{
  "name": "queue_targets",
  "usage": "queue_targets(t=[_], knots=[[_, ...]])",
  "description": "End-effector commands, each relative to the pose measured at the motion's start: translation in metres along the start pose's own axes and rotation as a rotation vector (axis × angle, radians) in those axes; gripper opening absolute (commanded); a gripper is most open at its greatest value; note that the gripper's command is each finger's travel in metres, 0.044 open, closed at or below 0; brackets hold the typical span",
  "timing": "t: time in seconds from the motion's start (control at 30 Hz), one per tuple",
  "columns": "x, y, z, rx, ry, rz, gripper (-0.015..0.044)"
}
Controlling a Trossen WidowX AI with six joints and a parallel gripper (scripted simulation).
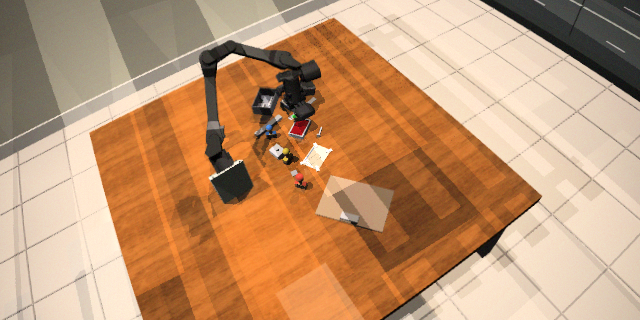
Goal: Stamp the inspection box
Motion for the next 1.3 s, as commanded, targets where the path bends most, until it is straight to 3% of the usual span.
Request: queue_targets(t=[0.0,1.27], knots=[[0.003,0.000,0.000,0.004,-0.004,-0.001,0.0000],[0.028,0.000,0.000,0.002,-0.006,-0.003,0.0000]])
Point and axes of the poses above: the point midway between the two fingers, 35 mm back from their tips, its own x axis out along the fingers, its own z axis across the jaws, y = z × x, the point moved 8 cm from there along -x, back along the fingers, and after that the axes turned 14 degrees about -x, right-handed, at the moved point
